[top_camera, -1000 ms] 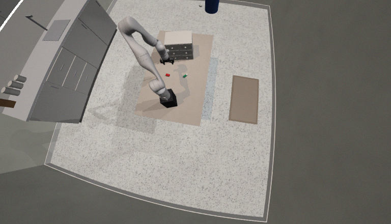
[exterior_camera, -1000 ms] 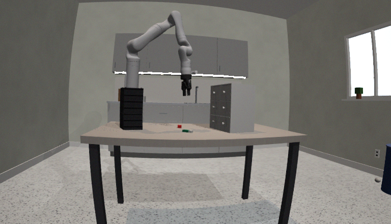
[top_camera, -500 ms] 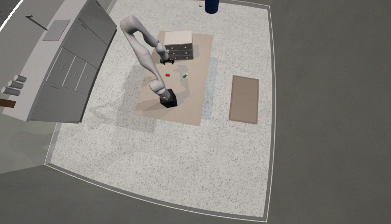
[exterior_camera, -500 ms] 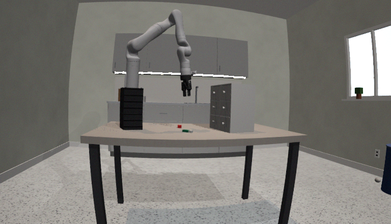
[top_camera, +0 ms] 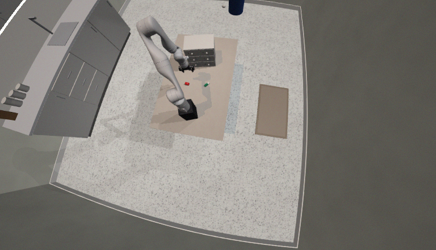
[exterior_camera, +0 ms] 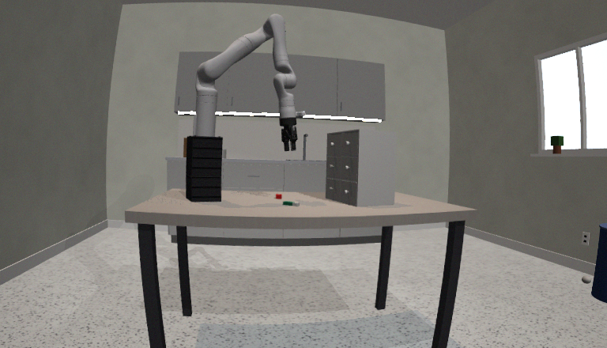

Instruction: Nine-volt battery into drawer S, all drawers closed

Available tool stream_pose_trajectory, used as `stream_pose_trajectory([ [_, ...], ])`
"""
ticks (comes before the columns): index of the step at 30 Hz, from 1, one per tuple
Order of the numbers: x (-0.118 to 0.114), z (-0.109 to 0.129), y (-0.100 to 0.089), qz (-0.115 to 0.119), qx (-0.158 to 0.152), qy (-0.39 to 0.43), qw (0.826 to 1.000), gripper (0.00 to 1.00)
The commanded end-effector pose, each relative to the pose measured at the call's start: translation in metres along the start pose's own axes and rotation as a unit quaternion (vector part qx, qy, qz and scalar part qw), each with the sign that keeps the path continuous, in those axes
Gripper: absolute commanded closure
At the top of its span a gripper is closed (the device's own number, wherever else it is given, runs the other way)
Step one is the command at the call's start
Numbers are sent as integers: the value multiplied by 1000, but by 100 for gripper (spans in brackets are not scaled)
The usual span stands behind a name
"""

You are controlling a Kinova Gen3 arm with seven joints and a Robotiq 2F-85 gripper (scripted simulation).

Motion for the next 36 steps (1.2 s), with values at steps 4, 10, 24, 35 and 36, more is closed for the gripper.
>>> stream_pose_trajectory([
  [4,2,0,1,1,5,3,1000,0],
  [10,2,0,1,2,10,3,1000,0],
  [24,3,-1,2,-1,22,3,1000,0],
  [35,2,1,4,4,43,4,999,0],
  [36,2,1,5,4,45,3,999,0],
])
Point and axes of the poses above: the point where the finger pads meet when closed, its own y axis out along the fingers, its own x axis across the jaws, z = x × y, the point moved 6 cm from there along -y, back along the fingers, and after that the axes turned 7 degrees about y, right-handed, at the moved point
